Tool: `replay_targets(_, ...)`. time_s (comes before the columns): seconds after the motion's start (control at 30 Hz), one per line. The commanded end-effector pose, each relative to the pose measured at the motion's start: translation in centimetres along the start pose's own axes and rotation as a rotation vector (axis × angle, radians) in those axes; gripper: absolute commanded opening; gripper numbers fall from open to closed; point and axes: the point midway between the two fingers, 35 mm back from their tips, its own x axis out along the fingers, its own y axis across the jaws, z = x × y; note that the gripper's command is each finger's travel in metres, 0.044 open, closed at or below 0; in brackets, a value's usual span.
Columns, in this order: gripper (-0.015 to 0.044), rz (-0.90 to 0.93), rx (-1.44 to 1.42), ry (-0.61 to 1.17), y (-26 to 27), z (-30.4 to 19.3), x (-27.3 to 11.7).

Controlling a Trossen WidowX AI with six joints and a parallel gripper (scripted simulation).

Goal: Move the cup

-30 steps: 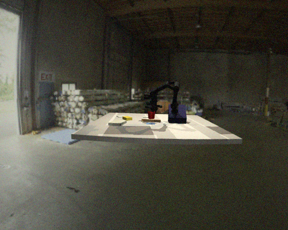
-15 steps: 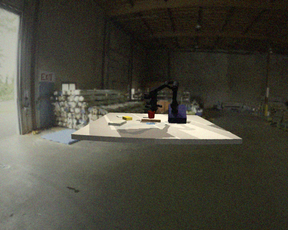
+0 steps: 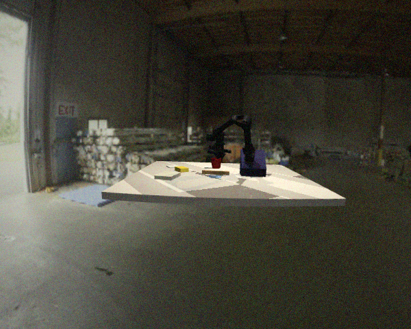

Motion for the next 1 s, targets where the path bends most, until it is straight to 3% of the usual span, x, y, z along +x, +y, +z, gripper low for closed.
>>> replay_targets(0.0, 0.0000, -0.005, -0.001, 0.000, -0.8, 0.9, 0.0)
replay_targets(0.97, 0.0000, -0.007, -0.002, -0.003, -4.9, 5.2, -0.2)
